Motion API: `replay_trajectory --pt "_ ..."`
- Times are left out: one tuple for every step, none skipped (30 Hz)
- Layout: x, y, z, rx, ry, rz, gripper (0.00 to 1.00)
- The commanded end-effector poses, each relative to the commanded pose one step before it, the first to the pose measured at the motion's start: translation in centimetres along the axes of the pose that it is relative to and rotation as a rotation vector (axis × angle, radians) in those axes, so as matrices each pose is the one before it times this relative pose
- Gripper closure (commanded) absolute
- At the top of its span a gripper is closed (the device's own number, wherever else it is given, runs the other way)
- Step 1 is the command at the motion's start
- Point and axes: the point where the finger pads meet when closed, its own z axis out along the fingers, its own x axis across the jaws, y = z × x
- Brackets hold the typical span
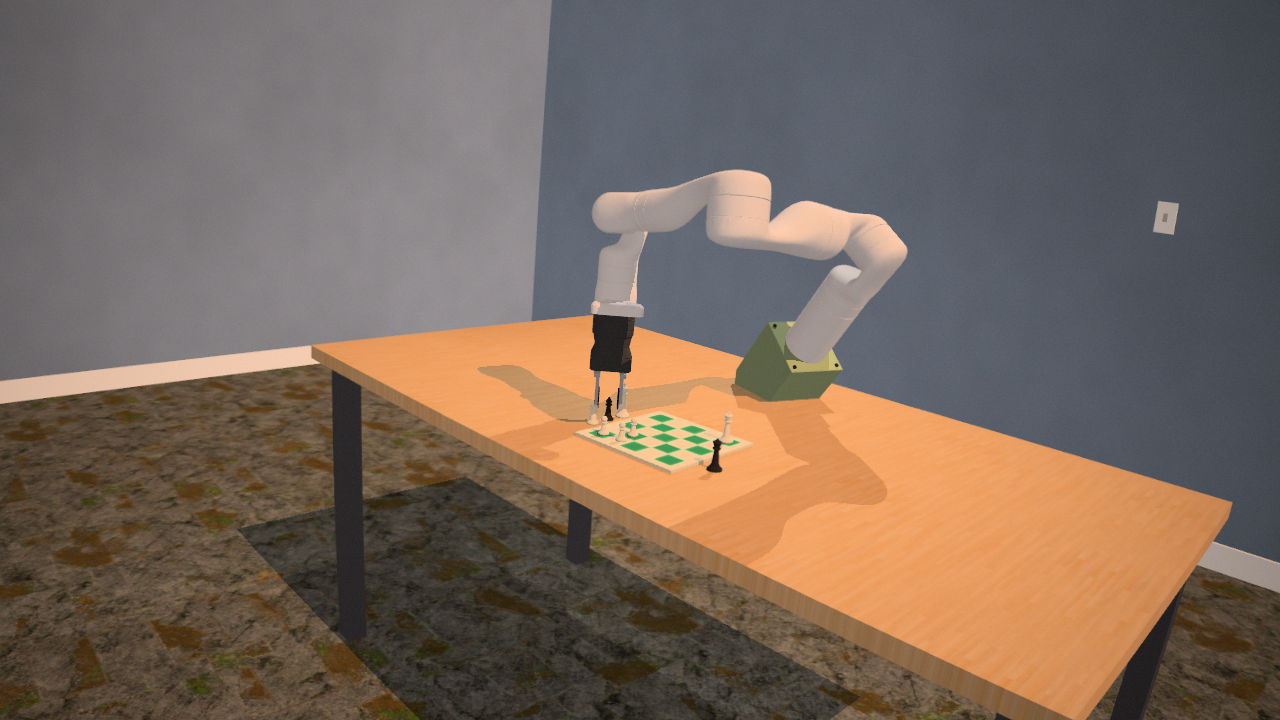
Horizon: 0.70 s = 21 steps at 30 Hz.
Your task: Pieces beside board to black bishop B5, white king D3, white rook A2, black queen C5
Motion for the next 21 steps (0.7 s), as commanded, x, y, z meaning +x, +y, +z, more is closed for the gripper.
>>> replay_trajectory --pt "-0.132 0.098 0.558 -0.00237 -0.00414 0.00070 0.27" --pt "0.000 0.000 0.132 0.00000 0.00000 -0.00001 0.27" --pt "0.000 0.000 0.108 0.00000 0.00000 0.00000 0.27" --pt "0.000 0.000 0.084 0.00000 0.00000 0.00000 0.27" --pt "0.000 0.000 0.061 0.00000 0.00000 0.00000 0.27" --pt "0.000 0.000 0.040 0.00000 0.00000 0.00000 0.27" --pt "0.000 0.000 0.022 0.00000 0.00000 0.00000 0.27" --pt "0.000 0.000 0.009 0.00000 0.00000 0.00000 0.27" --pt "0.000 0.000 0.001 0.00000 0.00000 0.00000 0.27" --pt "0.000 0.000 0.000 0.00000 0.00000 0.00000 0.27" --pt "0.000 0.000 0.000 0.00000 0.00000 0.00000 0.27" --pt "0.000 0.000 0.000 0.00000 0.00000 0.00000 0.27" --pt "0.000 0.000 0.000 0.00000 0.00000 0.00000 0.27" --pt "0.000 0.000 0.000 0.00000 0.00000 0.00000 0.27" --pt "0.000 0.000 0.000 0.00000 0.00000 0.00000 0.27" --pt "0.000 0.000 0.000 0.00000 0.00000 0.00000 0.27" --pt "0.000 0.000 0.000 0.00000 0.00000 0.00000 0.27" --pt "0.000 0.000 0.000 0.00000 0.00000 0.00000 0.27" --pt "0.000 0.000 0.000 0.00000 0.00000 0.00000 0.27" --pt "0.000 0.000 0.000 0.00000 0.00000 0.00000 0.27" --pt "0.000 0.000 0.000 0.00000 0.00000 0.00000 0.27"
